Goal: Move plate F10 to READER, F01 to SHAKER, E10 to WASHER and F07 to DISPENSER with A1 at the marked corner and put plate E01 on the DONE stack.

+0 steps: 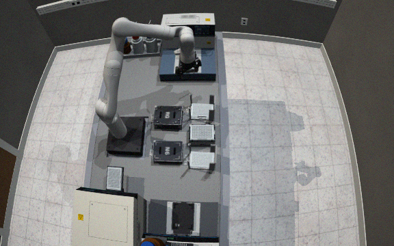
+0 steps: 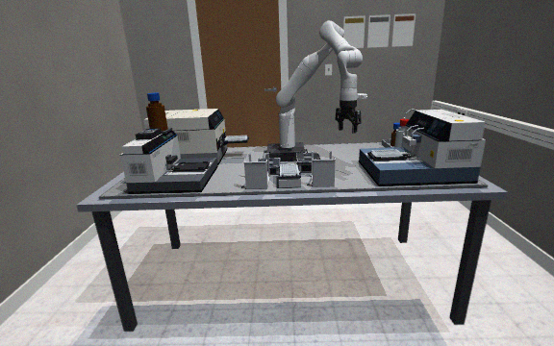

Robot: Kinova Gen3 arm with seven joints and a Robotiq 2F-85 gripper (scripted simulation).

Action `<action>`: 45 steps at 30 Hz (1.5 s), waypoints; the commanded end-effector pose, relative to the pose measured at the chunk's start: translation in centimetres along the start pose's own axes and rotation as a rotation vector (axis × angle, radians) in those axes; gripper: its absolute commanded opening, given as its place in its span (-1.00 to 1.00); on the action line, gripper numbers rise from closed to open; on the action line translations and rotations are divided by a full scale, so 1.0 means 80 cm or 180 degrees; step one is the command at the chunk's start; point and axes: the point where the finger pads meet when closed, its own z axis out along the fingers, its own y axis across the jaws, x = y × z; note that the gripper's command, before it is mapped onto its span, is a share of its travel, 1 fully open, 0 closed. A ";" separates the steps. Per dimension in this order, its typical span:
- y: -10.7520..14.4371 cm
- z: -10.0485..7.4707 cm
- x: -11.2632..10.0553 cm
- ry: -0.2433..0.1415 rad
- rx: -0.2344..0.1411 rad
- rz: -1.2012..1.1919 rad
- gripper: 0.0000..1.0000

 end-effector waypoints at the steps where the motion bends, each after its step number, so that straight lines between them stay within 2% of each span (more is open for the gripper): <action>1: 0.003 0.002 0.023 -0.0006 0.0029 0.0010 1.00; 8: 0.010 0.003 0.053 0.0002 0.0032 0.0005 1.00; 10: 0.010 0.003 0.053 0.0002 0.0032 0.0005 1.00; 15: 0.019 0.002 0.069 -0.0005 0.0020 0.0579 1.00; 25: 0.035 0.003 0.110 0.0001 0.0033 0.0561 1.00; 27: 0.035 0.003 0.110 0.0001 0.0033 0.0561 1.00; 32: 0.046 0.002 0.126 -0.0007 0.0021 0.1133 1.00; 42: 0.064 0.004 0.164 -0.0002 0.0035 0.1124 1.00; 45: 0.066 0.004 0.165 -0.0017 0.0034 0.1123 1.00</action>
